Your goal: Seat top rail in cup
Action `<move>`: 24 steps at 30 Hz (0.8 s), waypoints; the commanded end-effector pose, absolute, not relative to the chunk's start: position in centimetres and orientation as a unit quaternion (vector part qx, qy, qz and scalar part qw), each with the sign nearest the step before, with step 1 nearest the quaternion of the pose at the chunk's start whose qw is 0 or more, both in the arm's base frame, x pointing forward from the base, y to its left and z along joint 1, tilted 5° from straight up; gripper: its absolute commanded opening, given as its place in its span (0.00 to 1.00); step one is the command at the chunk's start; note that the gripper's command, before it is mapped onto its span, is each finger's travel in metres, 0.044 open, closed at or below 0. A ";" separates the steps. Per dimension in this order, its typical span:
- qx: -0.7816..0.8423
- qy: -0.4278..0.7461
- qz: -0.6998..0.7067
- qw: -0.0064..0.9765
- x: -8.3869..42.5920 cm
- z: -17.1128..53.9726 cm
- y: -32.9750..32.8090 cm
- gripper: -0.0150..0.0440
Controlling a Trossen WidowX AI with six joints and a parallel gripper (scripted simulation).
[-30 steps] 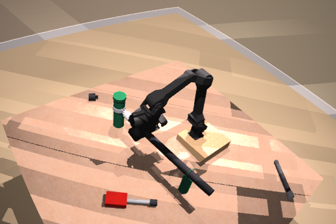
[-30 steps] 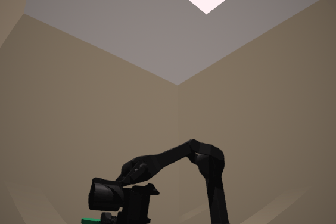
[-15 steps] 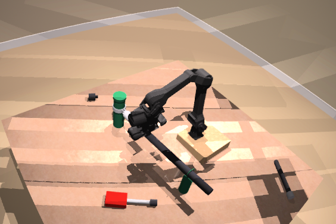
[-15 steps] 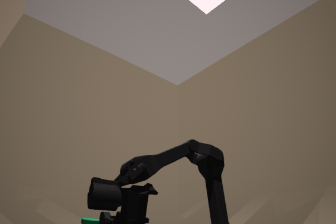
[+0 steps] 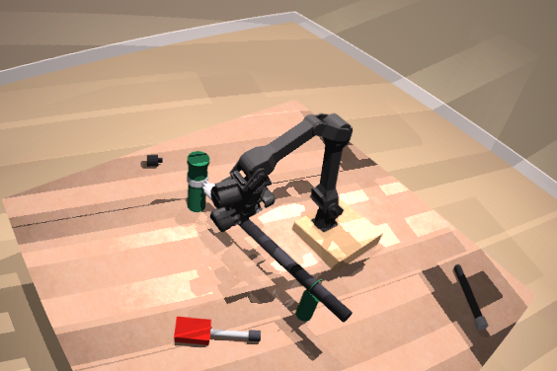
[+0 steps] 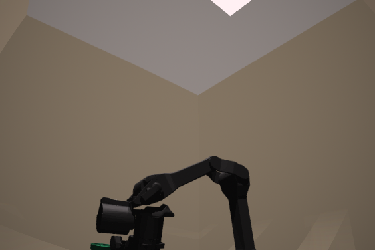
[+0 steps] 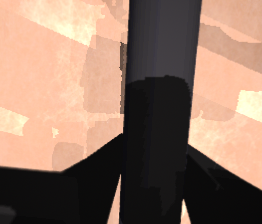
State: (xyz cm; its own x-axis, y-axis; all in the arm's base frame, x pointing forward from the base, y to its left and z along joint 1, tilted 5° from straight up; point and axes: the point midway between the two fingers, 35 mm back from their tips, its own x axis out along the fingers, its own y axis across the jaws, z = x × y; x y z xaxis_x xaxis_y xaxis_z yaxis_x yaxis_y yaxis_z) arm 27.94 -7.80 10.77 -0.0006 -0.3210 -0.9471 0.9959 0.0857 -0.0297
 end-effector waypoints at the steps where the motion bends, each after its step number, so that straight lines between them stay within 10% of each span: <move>1: 0.385 0.428 -0.556 0.599 28.4 11.3 -8.3 0.25; 17: 0.385 0.438 -0.555 0.593 28.0 10.8 -8.0 0.25; 24: 0.385 0.438 -0.555 0.593 28.0 10.8 -8.0 0.57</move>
